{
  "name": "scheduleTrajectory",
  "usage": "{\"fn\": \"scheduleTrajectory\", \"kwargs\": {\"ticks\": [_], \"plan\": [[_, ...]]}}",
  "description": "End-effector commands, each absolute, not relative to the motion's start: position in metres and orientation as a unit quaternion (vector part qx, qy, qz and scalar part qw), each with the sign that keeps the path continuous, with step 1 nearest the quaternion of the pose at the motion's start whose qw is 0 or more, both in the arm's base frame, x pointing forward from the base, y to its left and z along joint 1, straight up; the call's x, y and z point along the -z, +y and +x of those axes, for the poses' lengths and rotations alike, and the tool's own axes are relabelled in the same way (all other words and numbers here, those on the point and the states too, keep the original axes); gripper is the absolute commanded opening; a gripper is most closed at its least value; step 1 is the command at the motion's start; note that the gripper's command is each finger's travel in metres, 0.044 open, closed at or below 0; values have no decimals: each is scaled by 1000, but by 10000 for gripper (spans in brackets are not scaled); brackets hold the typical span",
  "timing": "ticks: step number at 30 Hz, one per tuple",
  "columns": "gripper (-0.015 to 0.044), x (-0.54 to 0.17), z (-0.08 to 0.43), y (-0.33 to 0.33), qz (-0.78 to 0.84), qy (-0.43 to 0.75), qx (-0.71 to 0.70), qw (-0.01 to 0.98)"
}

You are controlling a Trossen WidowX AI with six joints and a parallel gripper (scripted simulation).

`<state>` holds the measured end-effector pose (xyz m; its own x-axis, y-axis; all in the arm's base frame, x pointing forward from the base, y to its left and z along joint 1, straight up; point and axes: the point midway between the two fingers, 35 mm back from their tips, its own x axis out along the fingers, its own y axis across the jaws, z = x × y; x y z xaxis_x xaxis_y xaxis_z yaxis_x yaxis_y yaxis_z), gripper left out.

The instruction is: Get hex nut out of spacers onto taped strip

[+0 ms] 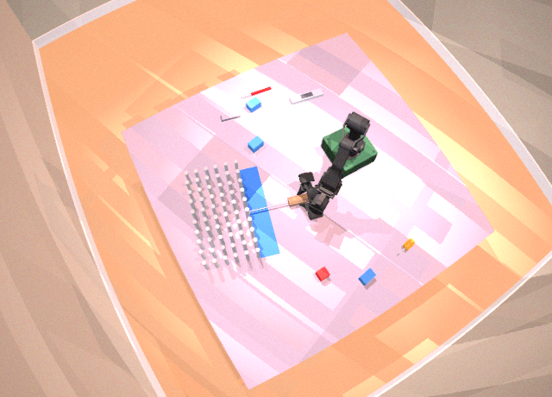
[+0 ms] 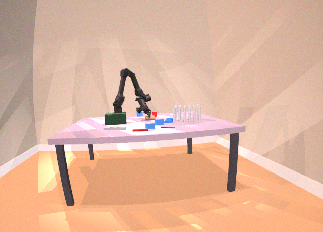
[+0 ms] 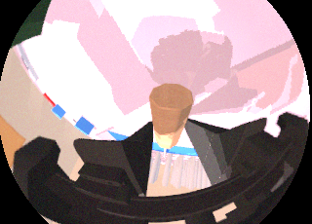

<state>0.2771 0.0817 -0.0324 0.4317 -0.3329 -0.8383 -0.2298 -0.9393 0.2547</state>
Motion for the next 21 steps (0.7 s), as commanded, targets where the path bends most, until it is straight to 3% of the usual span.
{"fn": "scheduleTrajectory", "kwargs": {"ticks": [1,21], "plan": [[0,32,273,82,844,-169,506,50],[0,28,265,84,844,-169,506,50]]}}
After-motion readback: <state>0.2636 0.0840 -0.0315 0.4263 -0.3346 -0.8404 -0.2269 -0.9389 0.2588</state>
